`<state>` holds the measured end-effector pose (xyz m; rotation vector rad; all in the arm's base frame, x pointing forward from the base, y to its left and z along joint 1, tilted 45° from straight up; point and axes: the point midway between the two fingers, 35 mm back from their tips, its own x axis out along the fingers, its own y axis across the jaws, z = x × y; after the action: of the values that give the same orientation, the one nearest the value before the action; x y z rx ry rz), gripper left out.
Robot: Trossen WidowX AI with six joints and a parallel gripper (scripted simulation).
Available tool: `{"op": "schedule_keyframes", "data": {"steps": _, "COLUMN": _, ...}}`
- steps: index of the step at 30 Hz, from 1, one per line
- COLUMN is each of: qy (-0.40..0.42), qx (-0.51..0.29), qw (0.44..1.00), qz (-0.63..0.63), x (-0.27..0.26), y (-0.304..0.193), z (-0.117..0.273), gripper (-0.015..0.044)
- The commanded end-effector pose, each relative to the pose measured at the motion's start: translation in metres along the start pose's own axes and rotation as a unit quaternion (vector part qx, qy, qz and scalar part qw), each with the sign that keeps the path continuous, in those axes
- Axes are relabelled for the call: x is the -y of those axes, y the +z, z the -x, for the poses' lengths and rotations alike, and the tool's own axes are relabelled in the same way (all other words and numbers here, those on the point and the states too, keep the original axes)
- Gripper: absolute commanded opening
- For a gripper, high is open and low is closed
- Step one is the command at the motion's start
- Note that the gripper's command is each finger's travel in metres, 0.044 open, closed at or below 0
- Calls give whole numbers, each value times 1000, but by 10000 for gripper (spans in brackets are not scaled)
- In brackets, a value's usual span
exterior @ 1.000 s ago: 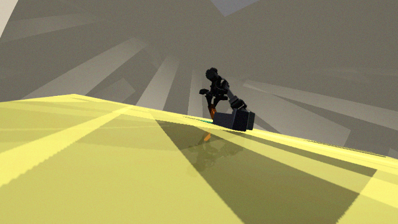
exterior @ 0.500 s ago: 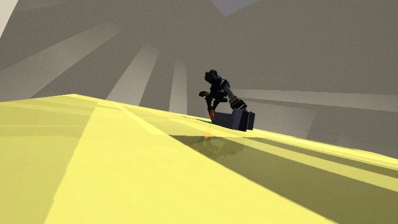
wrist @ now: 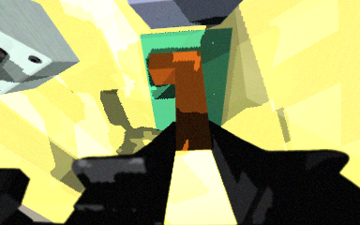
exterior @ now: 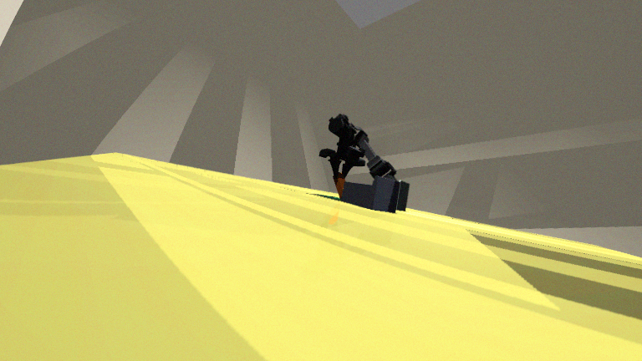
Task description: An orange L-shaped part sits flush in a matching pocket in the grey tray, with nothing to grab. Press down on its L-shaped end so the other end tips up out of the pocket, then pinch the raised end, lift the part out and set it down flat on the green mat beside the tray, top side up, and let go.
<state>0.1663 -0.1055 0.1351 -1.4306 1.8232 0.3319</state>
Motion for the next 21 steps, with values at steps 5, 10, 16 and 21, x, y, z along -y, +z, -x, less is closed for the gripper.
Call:
{"op": "schedule_keyframes", "data": {"steps": 5, "qy": 0, "qx": 0, "qw": 1000, "qz": 0, "x": 0, "y": 0, "z": 0, "gripper": 131}}
{"op": "schedule_keyframes", "data": {"steps": 10, "qy": 0, "qx": 0, "qw": 1000, "qz": 0, "x": 0, "y": 0, "z": 0, "gripper": 263}}
{"op": "schedule_keyframes", "data": {"steps": 16, "qy": 0, "qx": 0, "qw": 1000, "qz": 0, "x": 0, "y": 0, "z": 0, "gripper": 400}}
{"op": "schedule_keyframes", "data": {"steps": 21, "qy": 0, "qx": 0, "qw": 1000, "qz": 0, "x": 0, "y": 0, "z": 0, "gripper": 400}}
